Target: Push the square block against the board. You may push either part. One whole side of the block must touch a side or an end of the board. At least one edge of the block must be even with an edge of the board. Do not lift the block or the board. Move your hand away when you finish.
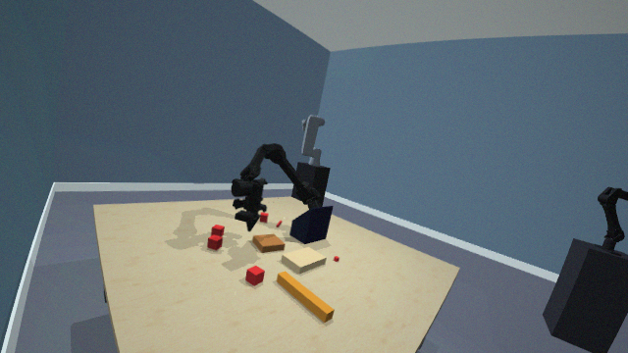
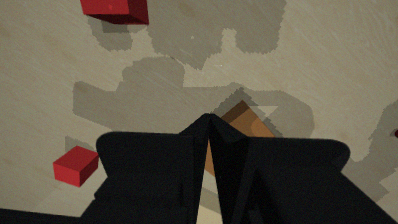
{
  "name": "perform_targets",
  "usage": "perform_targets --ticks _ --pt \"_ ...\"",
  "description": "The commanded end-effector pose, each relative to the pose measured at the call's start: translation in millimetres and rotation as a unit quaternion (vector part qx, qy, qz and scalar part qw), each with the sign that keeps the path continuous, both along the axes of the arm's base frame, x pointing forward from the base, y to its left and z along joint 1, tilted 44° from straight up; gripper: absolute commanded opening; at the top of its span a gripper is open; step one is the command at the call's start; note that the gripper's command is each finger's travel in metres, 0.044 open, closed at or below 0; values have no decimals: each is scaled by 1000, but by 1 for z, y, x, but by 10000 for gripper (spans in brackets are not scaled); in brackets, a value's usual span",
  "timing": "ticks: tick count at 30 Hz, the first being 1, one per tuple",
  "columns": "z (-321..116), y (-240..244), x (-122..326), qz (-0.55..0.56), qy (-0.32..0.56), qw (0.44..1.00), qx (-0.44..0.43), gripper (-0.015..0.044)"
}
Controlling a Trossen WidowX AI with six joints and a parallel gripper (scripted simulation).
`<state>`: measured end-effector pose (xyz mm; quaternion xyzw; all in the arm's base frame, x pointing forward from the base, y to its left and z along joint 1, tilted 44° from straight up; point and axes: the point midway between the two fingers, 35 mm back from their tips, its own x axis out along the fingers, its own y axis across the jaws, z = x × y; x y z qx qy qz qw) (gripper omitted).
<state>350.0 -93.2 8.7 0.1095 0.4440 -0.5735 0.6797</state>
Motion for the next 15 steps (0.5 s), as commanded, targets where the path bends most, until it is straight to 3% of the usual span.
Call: perform_targets --ticks 1,15 --pt "4 -7 -11 -48 -40 998 -4 0" --pt "23 -26 -50 -222 -203 954 -19 0"
